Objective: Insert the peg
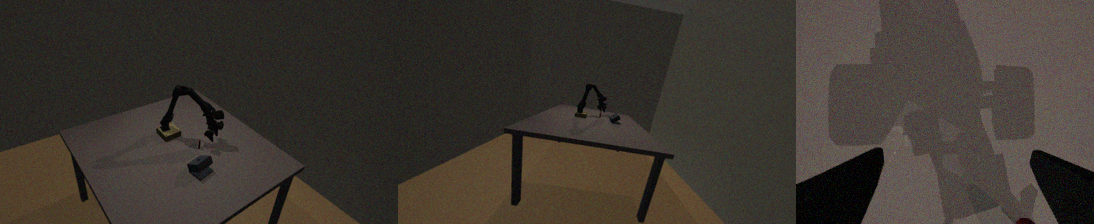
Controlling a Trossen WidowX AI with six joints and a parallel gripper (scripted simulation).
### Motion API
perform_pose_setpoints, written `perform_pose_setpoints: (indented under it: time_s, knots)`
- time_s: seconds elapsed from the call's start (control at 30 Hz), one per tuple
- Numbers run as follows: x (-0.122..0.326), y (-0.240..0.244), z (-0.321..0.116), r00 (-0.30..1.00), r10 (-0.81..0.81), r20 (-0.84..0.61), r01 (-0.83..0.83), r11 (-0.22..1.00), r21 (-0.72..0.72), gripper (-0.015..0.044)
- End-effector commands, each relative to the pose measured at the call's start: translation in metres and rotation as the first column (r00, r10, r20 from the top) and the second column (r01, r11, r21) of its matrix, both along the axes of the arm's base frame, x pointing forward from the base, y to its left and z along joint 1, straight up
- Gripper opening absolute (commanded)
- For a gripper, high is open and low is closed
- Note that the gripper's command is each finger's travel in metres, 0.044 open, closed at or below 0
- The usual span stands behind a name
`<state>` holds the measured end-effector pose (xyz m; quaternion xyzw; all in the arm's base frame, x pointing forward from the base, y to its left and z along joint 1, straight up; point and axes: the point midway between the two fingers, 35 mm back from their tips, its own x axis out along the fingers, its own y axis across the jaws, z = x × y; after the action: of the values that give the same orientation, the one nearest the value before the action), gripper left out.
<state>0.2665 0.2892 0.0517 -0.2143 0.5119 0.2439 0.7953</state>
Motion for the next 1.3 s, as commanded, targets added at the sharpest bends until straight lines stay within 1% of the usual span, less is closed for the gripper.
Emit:
perform_pose_setpoints:
  time_s: [0.0, 0.17, 0.37, 0.57, 0.77, 0.87, 1.27]
  knots:
    - [0.005, -0.012, 0.008, 0.993, -0.107, -0.050, 0.108, 0.994, 0.020, 0.0440]
    - [0.007, -0.034, 0.012, 0.956, -0.264, -0.132, 0.268, 0.963, 0.014, 0.0440]
    - [0.007, -0.061, 0.018, 0.868, -0.445, -0.221, 0.454, 0.891, -0.013, 0.0440]
    - [0.004, -0.087, 0.026, 0.735, -0.610, -0.296, 0.622, 0.780, -0.061, 0.0440]
    - [-0.002, -0.113, 0.035, 0.563, -0.748, -0.352, 0.763, 0.634, -0.126, 0.0440]
    - [-0.004, -0.118, 0.038, 0.516, -0.776, -0.363, 0.791, 0.594, -0.144, 0.0440]
    - [-0.003, -0.118, 0.027, 0.516, -0.776, -0.363, 0.791, 0.594, -0.144, 0.0440]
